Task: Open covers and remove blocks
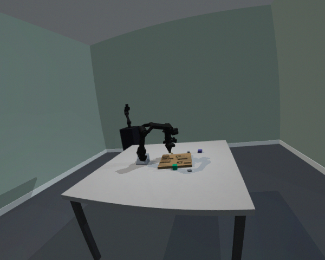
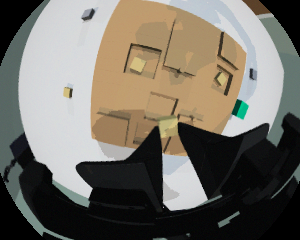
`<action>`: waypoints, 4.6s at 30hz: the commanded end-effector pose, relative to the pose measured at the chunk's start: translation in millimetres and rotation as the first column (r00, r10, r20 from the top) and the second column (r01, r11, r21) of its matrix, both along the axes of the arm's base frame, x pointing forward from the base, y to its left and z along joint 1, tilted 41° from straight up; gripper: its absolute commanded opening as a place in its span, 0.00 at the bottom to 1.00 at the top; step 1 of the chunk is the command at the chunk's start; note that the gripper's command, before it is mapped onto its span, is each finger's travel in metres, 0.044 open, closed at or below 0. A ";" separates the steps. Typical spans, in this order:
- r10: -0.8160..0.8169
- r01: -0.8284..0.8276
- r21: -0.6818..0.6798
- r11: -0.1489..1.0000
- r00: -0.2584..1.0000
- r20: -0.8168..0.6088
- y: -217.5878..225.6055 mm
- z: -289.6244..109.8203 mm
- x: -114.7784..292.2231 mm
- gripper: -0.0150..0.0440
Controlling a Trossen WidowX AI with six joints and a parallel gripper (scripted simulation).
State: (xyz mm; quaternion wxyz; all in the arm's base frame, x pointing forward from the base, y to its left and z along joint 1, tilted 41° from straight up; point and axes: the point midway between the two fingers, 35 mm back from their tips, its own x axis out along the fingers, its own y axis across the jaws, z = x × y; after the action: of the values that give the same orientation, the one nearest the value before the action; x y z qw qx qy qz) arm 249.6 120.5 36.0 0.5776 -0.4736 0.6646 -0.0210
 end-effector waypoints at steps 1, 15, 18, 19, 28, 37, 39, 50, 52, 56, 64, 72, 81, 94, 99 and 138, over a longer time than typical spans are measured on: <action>-0.586 0.526 0.264 0.808 0.678 0.443 12.9 14.6 1.3 0.39; -0.693 0.606 0.359 0.710 0.512 0.507 14.0 16.0 1.0 0.39; -0.694 0.606 0.359 0.710 0.512 0.506 16.0 14.6 0.3 0.39; -0.694 0.606 0.360 0.709 0.513 0.505 18.6 12.9 -0.6 0.39; -0.699 0.604 0.367 0.707 0.516 0.496 45.9 -5.9 -12.6 0.39; -0.702 0.604 0.371 0.705 0.518 0.489 71.3 -25.4 -28.1 0.39; -0.702 0.604 0.372 0.705 0.519 0.488 76.6 -29.9 -32.0 0.39; -0.704 0.605 0.372 0.704 0.520 0.484 103.6 -54.6 -56.1 0.39; -0.704 0.606 0.372 0.703 0.520 0.484 108.1 -59.2 -60.9 0.39; -0.704 0.606 0.371 0.703 0.520 0.485 116.5 -68.4 -71.0 0.39; -0.703 0.607 0.369 0.704 0.518 0.488 131.4 -87.0 -92.5 0.39; -0.700 0.608 0.365 0.705 0.515 0.494 143.2 -105.5 -115.0 0.39; -0.700 0.608 0.365 0.705 0.515 0.494 141.1 -112.0 -115.8 0.39; -0.700 0.608 0.365 0.705 0.515 0.494 129.7 -129.9 -111.8 0.39; -0.700 0.608 0.366 0.705 0.515 0.494 124.9 -136.6 -110.5 0.39; -0.700 0.607 0.365 0.705 0.514 0.496 82.6 -183.8 -104.4 0.39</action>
State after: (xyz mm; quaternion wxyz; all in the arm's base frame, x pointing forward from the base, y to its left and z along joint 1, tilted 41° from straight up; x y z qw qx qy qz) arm 146.5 213.4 -141.0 0.7410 -0.1019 0.5733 -0.3344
